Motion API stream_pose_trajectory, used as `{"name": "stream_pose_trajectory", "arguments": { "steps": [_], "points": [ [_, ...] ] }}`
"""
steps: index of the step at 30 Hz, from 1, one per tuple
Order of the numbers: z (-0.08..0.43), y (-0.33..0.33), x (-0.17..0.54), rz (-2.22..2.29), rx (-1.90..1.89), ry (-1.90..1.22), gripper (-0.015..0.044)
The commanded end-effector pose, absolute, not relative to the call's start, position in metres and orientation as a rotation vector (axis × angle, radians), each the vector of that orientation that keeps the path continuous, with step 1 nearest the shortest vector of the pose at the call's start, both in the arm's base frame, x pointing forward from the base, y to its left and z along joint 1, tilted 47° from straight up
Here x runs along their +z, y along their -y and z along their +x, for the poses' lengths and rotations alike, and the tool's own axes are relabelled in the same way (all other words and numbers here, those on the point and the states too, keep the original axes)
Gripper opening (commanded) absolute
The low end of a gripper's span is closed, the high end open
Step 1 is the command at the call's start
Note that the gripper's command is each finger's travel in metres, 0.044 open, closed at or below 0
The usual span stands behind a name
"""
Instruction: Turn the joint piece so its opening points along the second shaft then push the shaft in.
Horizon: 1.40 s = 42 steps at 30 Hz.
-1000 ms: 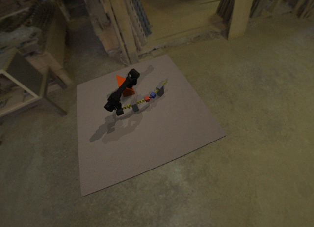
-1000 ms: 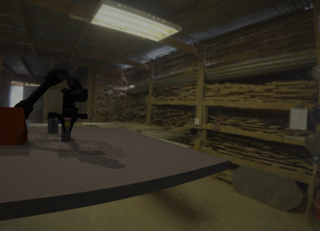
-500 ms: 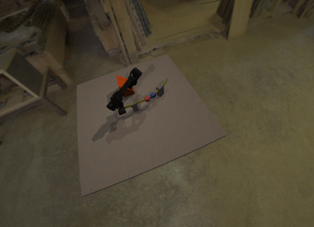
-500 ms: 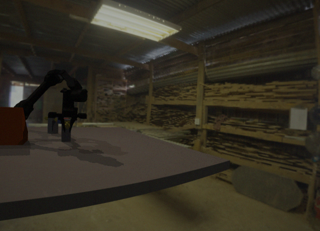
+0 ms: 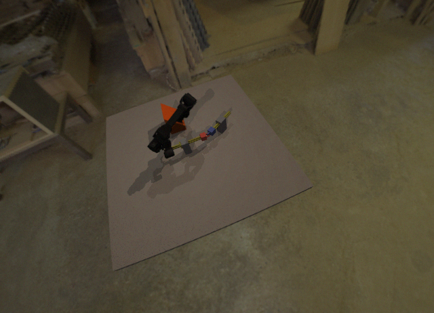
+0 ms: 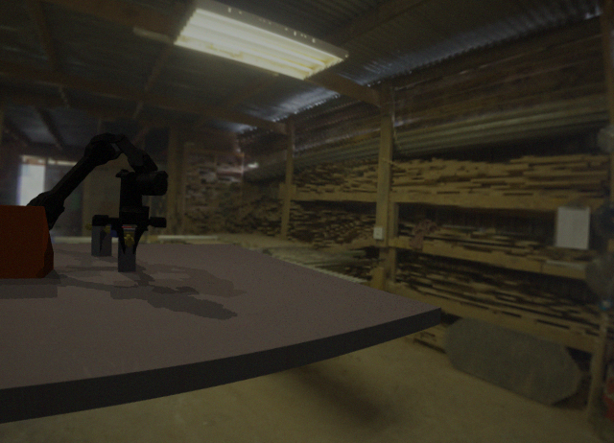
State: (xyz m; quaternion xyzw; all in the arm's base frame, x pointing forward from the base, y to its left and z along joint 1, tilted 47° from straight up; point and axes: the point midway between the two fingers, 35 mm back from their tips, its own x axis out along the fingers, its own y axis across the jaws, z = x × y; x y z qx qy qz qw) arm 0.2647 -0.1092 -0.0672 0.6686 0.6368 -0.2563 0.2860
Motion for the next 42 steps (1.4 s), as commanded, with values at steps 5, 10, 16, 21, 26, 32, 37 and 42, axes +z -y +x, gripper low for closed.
{"name": "stream_pose_trajectory", "arguments": {
  "steps": [5,10,16,21,26,32,37,42],
  "points": [
    [0.265,0.109,-0.067,1.787,-0.686,-1.703,0.0067],
    [0.265,0.109,-0.067,1.787,-0.686,-1.703,0.0093],
    [0.265,0.109,-0.067,1.787,-0.686,-1.703,0.0251],
    [0.265,0.109,-0.067,1.787,-0.686,-1.703,0.0382],
    [0.265,0.109,-0.067,1.787,-0.686,-1.703,0.0440],
    [0.265,0.109,-0.067,1.787,-0.686,-1.703,0.0440],
    [0.264,0.124,-0.054,1.793,-0.681,-1.703,0.0440],
    [0.263,0.133,-0.046,1.796,-0.680,-1.703,0.0440]
  ]
}}
